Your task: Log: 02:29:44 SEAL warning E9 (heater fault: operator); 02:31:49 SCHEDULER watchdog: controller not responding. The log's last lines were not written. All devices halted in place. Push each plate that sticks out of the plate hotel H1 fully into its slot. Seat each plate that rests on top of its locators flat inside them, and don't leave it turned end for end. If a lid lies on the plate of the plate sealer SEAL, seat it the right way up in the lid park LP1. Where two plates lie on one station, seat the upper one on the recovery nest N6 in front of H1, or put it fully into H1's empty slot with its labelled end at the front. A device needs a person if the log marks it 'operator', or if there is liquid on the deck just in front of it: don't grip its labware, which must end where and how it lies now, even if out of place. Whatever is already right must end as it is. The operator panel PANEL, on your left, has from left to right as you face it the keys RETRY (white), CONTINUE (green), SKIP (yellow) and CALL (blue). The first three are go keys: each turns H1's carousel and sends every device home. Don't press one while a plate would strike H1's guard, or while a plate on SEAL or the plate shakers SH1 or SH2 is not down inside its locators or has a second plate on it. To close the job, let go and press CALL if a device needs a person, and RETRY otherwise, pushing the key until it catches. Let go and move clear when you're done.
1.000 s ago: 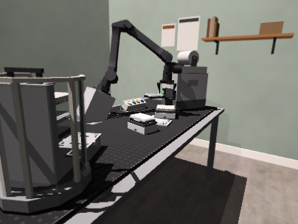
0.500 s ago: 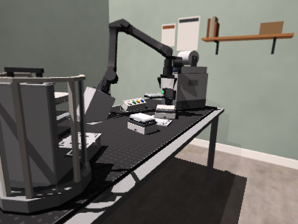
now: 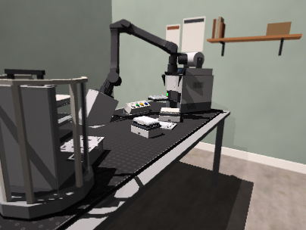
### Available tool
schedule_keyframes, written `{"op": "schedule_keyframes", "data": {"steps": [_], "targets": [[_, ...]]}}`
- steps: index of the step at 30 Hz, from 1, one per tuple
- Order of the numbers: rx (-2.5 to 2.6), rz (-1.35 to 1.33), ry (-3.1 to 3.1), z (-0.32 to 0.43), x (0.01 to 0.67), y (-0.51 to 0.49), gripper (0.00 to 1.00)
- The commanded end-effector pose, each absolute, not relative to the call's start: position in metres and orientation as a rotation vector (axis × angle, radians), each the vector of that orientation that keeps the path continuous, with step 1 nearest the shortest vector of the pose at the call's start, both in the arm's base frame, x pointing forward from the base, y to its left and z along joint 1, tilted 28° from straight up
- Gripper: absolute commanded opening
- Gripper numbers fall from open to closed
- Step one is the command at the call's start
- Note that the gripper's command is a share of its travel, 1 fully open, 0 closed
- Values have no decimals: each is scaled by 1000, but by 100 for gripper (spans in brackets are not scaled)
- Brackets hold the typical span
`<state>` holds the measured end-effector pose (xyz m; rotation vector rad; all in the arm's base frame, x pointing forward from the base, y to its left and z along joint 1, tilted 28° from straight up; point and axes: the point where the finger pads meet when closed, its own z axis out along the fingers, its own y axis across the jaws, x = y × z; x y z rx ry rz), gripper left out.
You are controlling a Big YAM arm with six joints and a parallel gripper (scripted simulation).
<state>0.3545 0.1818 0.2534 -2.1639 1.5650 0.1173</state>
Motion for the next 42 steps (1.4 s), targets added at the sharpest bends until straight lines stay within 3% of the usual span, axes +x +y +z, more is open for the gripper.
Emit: {"op": "schedule_keyframes", "data": {"steps": [1, 4, 42], "targets": [[-2125, 50, 1514, 292, 363, 176, 100], [-2130, 113, 1580, 267, 345, 183, 100], [-1094, 446, 2461, 290, 266, 259, 100]]}}
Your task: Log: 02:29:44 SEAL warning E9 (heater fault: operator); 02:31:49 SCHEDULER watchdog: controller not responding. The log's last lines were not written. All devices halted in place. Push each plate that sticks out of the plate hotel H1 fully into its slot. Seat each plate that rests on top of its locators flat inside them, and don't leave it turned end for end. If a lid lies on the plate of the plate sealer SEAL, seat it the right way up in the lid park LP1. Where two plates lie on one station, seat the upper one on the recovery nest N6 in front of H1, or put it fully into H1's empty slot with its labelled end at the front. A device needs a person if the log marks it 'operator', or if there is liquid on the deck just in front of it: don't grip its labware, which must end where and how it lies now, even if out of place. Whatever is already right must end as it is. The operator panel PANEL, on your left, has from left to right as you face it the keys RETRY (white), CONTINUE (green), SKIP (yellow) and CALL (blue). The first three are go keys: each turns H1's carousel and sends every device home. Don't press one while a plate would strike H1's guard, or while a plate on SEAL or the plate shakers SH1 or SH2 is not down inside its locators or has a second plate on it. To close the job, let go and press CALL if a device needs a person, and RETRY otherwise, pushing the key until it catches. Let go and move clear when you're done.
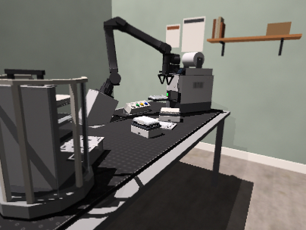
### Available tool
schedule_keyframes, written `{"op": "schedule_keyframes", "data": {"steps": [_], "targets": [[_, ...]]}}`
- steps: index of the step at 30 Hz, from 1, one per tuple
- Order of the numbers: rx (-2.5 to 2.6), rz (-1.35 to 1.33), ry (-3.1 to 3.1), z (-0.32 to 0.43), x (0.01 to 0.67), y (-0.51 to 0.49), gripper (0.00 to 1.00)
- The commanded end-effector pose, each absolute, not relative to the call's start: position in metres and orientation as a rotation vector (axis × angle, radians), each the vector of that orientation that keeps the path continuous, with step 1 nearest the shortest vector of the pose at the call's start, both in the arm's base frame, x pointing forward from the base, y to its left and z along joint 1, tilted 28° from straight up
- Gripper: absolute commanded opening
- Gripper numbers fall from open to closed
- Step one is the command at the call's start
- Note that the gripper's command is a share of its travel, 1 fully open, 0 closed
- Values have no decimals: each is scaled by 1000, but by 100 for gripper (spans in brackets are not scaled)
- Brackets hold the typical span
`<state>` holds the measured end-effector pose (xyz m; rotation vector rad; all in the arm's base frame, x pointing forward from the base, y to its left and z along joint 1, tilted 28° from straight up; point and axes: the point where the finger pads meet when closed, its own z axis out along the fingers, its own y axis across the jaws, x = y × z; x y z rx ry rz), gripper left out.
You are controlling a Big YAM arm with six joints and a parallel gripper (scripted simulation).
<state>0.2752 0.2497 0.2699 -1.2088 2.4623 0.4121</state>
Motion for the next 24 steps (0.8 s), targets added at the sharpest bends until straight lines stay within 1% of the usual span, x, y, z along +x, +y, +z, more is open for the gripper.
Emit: {"op": "schedule_keyframes", "data": {"steps": [1, 9, 12, 13, 15, 24], "targets": [[-1094, 447, 2461, 290, 265, 260, 100], [-1412, 362, 2273, 285, 240, 271, 100], [-1414, 362, 2277, 284, 236, 272, 100], [-1403, 368, 2254, 299, 237, 276, 100], [-1391, 370, 2297, 284, 227, 276, 100], [-1385, 378, 2288, 290, 202, 291, 100]]}}
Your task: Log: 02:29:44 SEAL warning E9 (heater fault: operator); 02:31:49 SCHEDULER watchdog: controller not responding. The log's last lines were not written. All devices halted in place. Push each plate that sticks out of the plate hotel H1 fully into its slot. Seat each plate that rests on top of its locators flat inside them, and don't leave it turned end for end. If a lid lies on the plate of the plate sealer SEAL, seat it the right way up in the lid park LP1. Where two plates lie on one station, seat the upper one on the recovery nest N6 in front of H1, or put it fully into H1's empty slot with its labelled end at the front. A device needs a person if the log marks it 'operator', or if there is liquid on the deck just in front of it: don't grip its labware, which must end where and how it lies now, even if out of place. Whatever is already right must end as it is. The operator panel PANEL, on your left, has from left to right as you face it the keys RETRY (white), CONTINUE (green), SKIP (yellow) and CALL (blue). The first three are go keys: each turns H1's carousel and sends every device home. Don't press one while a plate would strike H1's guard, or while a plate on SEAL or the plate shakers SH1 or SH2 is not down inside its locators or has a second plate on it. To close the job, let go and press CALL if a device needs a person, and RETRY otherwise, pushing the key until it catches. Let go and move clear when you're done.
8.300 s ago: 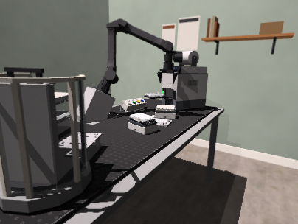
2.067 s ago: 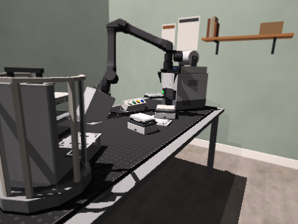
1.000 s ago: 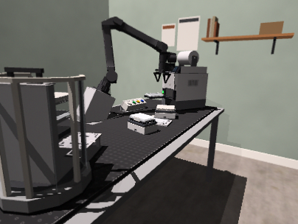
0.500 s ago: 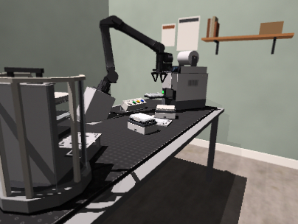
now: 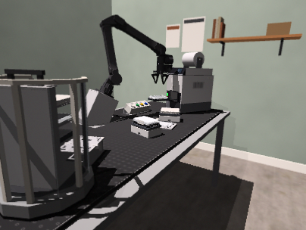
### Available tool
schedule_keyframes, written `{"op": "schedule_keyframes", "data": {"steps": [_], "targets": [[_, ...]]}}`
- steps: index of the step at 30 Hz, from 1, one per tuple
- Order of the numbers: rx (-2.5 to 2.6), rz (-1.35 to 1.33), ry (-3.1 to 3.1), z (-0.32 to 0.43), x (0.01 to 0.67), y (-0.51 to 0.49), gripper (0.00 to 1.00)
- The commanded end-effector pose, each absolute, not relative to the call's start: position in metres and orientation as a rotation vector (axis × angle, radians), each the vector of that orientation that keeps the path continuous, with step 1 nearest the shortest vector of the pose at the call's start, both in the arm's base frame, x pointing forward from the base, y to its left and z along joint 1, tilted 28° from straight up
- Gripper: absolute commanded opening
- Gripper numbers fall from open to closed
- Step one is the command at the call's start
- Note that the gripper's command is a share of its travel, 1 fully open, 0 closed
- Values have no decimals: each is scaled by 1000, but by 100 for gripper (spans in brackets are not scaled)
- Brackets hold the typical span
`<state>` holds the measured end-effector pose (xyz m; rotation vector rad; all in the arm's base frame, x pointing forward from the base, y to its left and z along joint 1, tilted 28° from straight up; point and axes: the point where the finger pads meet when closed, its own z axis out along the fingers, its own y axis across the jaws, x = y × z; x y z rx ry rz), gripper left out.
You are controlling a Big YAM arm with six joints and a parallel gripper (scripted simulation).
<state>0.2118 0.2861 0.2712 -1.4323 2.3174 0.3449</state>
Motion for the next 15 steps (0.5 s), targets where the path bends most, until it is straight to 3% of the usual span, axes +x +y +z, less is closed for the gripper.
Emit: {"op": "schedule_keyframes", "data": {"steps": [1, 15], "targets": [[-1382, 381, 2282, 293, 200, 294, 100], [-1381, 389, 2285, 292, 164, 312, 100]]}}
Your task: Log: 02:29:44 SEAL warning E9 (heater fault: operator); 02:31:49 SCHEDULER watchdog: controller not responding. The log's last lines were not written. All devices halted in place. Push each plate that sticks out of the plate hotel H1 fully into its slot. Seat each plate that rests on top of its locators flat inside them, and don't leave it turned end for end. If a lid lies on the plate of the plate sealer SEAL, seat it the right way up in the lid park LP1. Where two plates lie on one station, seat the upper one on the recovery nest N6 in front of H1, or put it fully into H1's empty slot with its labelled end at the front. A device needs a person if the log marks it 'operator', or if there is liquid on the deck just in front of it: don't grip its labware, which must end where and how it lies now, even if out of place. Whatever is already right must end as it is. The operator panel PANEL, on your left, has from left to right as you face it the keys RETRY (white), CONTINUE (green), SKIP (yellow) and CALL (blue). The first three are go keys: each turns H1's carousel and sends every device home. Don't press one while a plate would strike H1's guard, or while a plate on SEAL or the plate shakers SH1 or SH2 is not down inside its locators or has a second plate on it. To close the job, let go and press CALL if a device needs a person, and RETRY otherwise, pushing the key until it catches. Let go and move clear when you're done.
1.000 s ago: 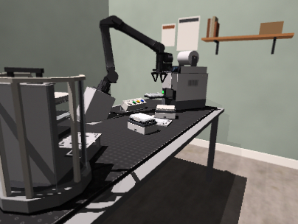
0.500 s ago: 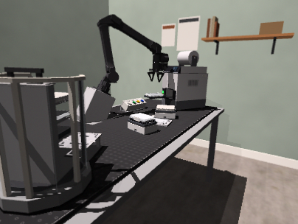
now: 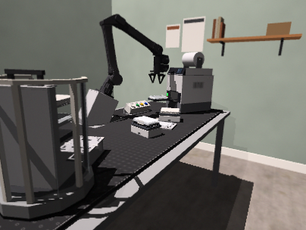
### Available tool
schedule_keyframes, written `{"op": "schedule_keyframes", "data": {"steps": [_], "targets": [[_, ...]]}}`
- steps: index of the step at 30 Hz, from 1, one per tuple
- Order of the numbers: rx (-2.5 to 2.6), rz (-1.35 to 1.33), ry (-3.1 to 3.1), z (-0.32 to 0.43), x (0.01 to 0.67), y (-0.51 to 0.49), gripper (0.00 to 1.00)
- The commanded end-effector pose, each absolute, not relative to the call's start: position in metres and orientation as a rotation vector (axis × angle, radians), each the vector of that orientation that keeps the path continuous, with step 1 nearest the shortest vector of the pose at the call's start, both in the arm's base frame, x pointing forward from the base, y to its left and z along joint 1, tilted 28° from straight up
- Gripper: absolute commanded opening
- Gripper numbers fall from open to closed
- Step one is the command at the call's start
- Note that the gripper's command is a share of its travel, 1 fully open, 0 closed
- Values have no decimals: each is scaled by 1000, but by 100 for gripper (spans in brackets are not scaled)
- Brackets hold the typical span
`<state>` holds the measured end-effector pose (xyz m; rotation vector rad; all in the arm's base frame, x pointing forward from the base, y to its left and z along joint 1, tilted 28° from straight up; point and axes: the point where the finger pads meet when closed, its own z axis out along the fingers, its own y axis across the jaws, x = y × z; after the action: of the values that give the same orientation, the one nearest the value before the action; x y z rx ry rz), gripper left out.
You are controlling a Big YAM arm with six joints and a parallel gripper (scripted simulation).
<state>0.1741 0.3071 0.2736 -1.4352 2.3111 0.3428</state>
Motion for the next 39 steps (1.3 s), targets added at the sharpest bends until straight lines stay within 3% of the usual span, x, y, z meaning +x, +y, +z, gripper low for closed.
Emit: {"op": "schedule_keyframes", "data": {"steps": [1, 39], "targets": [[-1381, 390, 2285, 293, 163, 313, 100], [-2118, 116, 1539, 293, 168, 310, 100]]}}
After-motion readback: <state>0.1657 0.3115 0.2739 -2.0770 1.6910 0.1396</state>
